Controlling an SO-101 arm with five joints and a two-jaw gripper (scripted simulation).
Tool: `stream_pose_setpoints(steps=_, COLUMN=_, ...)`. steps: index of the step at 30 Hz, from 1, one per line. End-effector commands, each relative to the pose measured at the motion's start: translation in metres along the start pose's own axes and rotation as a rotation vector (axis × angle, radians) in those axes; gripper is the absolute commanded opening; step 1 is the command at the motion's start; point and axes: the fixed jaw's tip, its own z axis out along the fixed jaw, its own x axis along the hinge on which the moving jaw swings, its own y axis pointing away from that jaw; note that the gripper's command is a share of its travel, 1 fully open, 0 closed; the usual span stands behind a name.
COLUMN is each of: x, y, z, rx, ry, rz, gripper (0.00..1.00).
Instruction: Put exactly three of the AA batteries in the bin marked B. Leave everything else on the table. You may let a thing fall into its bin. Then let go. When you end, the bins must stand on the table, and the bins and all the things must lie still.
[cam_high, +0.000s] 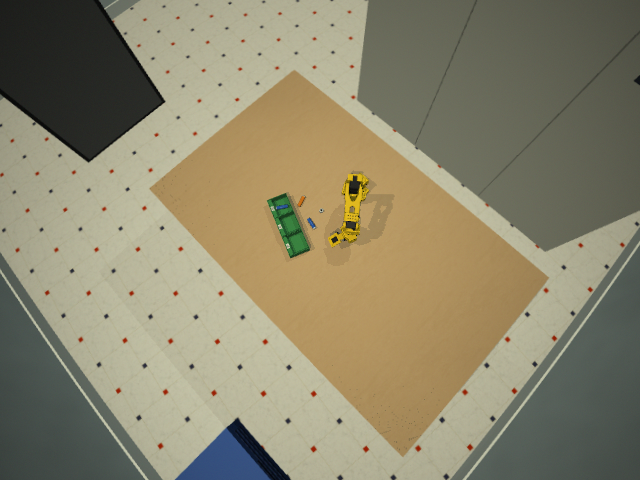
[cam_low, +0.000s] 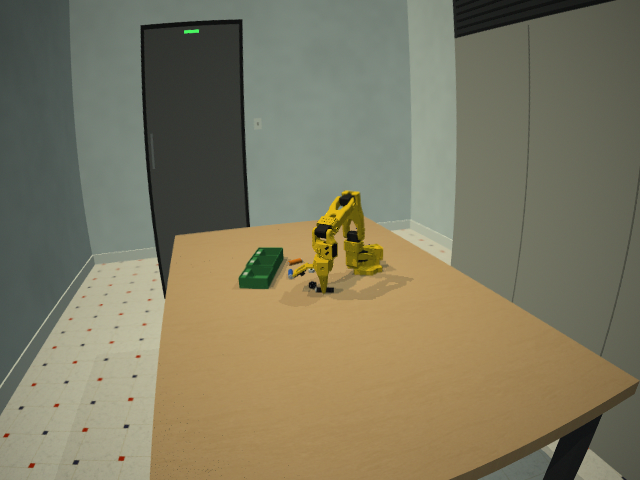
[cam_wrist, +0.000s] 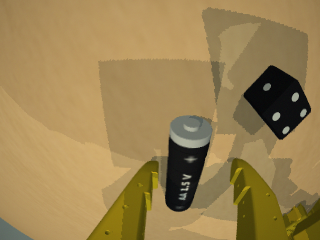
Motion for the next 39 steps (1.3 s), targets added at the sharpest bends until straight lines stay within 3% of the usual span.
stream_pose_setpoints(steps=1, x=0.0001, y=0.0032, z=-0.0023, rx=-0.020, ry=-0.009, rz=0.001, gripper=0.21)
stream_pose_setpoints(steps=22, x=0.0001, y=0.0032, z=-0.0023, rx=-0.020, ry=-0.009, rz=0.001, gripper=0.17)
stream_pose_setpoints(steps=39, x=0.0001, y=0.0032, z=-0.0023, rx=-0.020, ry=-0.009, rz=0.001, gripper=0.04)
